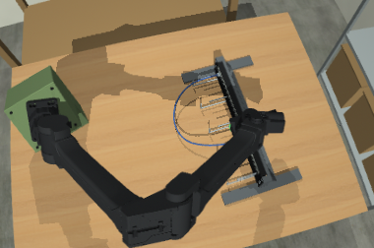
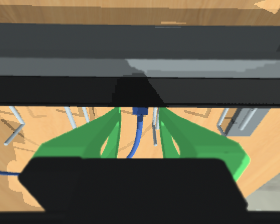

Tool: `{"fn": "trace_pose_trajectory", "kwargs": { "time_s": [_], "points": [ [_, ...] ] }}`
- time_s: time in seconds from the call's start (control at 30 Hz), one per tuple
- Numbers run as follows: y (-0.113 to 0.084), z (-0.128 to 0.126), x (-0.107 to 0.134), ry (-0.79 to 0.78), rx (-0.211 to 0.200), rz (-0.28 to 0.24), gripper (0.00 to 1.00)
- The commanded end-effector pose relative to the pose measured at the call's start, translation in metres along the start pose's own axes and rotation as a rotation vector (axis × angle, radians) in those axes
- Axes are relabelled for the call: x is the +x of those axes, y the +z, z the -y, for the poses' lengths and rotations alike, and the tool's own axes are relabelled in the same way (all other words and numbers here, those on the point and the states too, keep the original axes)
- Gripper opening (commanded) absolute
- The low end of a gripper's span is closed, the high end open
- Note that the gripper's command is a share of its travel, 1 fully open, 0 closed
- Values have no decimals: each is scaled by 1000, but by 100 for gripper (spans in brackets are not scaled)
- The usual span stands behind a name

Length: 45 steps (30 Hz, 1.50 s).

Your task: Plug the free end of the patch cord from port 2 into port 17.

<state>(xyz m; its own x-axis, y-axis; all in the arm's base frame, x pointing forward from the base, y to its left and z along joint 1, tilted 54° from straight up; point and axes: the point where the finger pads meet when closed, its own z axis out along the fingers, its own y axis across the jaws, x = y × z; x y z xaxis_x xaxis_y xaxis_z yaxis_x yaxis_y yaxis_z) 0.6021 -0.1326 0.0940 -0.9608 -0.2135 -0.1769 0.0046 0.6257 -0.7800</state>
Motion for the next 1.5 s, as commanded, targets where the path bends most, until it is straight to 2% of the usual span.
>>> {"fn": "trace_pose_trajectory", "kwargs": {
  "time_s": [0.0,1.47],
  "points": [
    [5,1,2,-14,1,-10,36],
    [-3,-4,-1,-21,0,1,36]
  ]
}}
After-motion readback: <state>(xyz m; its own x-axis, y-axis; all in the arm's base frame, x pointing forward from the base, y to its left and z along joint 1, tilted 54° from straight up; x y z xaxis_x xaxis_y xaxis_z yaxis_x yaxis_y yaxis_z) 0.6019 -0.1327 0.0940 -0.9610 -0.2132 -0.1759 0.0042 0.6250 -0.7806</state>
